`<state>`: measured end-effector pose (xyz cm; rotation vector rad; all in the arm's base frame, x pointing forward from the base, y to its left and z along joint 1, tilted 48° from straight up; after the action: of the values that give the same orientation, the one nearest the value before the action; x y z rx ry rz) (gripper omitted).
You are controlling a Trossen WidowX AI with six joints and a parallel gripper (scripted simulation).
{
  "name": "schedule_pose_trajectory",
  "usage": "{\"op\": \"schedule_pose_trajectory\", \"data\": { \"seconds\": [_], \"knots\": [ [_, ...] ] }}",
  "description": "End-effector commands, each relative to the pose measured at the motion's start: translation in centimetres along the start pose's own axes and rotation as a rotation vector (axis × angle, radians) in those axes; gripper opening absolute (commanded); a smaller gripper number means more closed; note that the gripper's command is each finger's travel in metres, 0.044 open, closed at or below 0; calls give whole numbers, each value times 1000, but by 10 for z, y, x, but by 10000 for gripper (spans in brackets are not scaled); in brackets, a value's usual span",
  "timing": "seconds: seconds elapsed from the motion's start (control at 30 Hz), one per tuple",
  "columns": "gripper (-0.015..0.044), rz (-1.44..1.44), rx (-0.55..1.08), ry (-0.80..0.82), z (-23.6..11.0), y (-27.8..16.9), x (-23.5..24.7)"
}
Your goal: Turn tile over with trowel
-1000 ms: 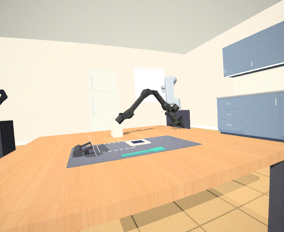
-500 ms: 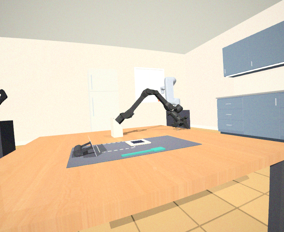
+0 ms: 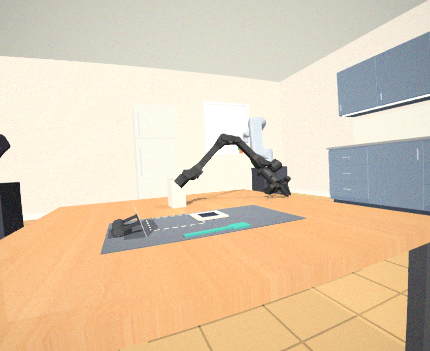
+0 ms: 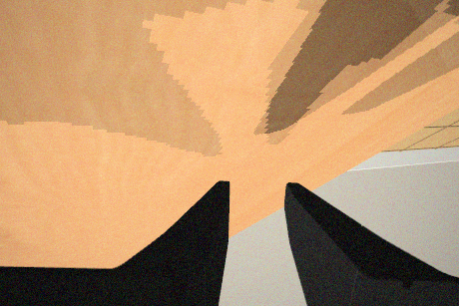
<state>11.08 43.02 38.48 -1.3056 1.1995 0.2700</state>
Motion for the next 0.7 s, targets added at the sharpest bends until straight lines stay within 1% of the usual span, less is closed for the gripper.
{"op": "schedule_pose_trajectory", "data": {
  "seconds": [0.0,0.67],
  "knots": [
    [100,23,-1,52,13,-3,19],
    [100,232,64,252,52,-53,101]
  ]
}}
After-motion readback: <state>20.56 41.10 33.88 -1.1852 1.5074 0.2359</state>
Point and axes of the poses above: the point midway between the two fingers, 35 mm back from their tips, its own z axis out along the fingers, its own x axis across the jaws, y = z × x, the point moved 1 cm from there along -z, back along the fingers, and after that the axes turned 7 degrees about -z, right-handed, at the moved point
